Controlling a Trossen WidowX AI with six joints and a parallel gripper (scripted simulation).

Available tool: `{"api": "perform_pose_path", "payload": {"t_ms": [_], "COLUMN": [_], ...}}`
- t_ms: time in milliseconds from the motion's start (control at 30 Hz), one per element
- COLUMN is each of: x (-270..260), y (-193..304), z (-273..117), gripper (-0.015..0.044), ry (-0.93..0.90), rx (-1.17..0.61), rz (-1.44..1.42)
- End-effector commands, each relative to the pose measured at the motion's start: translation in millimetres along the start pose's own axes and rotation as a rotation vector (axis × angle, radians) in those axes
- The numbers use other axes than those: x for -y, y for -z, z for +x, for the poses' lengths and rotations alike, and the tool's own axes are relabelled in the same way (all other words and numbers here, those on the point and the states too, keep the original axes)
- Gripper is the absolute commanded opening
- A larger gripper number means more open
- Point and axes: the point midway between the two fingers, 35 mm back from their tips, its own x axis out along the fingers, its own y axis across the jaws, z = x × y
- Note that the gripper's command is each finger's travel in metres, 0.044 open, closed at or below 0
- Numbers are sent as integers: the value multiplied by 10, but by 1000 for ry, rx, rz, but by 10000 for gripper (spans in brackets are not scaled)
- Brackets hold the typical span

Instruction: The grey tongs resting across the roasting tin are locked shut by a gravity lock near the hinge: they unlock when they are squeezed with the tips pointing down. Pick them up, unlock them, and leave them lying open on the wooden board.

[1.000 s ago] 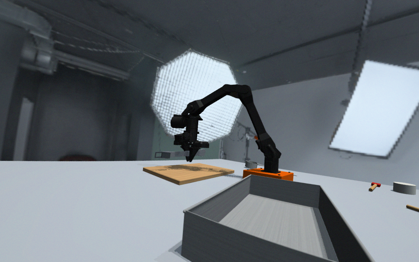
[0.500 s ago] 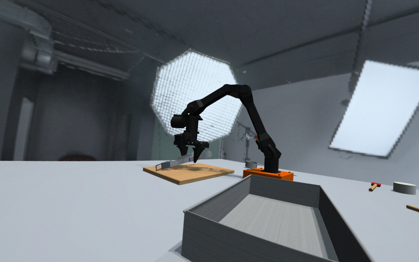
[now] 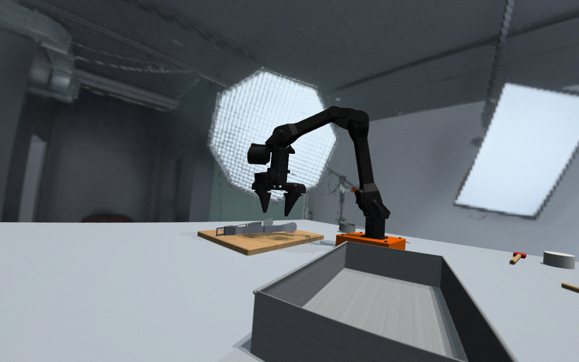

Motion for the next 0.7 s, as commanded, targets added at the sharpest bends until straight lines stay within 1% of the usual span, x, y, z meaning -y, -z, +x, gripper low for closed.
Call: {"api": "perform_pose_path", "payload": {"t_ms": [0,100,333,400,567,667], "x": [-603,-796,-794,-784,-767,-768], "y": [63,108,107,102,108,109], "z": [-191,-232,-252,-341,-715,-733], "gripper": [440,440,440,440,440,440], "ry": [-5,-7,-7,-7,-7,-7], "rx": [-7,-8,-8,-6,-1,-1], "rz": [2,1,1,0,-7,-7]}}
